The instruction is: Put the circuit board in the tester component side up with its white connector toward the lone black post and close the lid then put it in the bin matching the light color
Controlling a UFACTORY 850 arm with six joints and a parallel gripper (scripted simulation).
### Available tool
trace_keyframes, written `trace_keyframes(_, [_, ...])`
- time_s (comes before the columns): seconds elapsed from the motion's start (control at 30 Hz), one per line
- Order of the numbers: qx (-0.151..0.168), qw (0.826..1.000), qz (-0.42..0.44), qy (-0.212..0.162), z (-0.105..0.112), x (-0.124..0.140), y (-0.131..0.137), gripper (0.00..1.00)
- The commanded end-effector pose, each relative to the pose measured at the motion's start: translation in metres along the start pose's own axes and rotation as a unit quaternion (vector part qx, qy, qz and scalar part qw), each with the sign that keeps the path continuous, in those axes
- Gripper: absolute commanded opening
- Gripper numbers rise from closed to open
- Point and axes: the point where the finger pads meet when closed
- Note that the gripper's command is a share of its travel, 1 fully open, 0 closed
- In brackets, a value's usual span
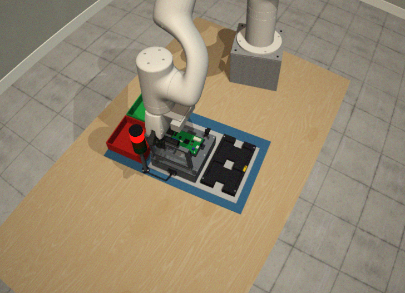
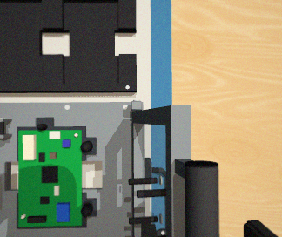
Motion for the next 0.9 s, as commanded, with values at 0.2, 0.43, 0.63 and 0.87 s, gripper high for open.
trace_keyframes(0.2, [0.001, 1.0, 0.0, 0.0, 0.001, 0.0, 0.001, 0.52])
trace_keyframes(0.43, [0.001, 1.0, 0.0, 0.0, 0.001, 0.0, 0.001, 0.52])
trace_keyframes(0.63, [0.001, 1.0, 0.0, 0.0, 0.003, 0.0, 0.001, 0.52])
trace_keyframes(0.87, [0.001, 1.0, 0.0, 0.0, 0.013, 0.0, 0.001, 0.52])
Point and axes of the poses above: the point where the finger pads meet when closed, its own z axis back along the fingers, its own y axis across the jaws, x = y × z, and after that the axes turned 2 degrees about -z, right-handed
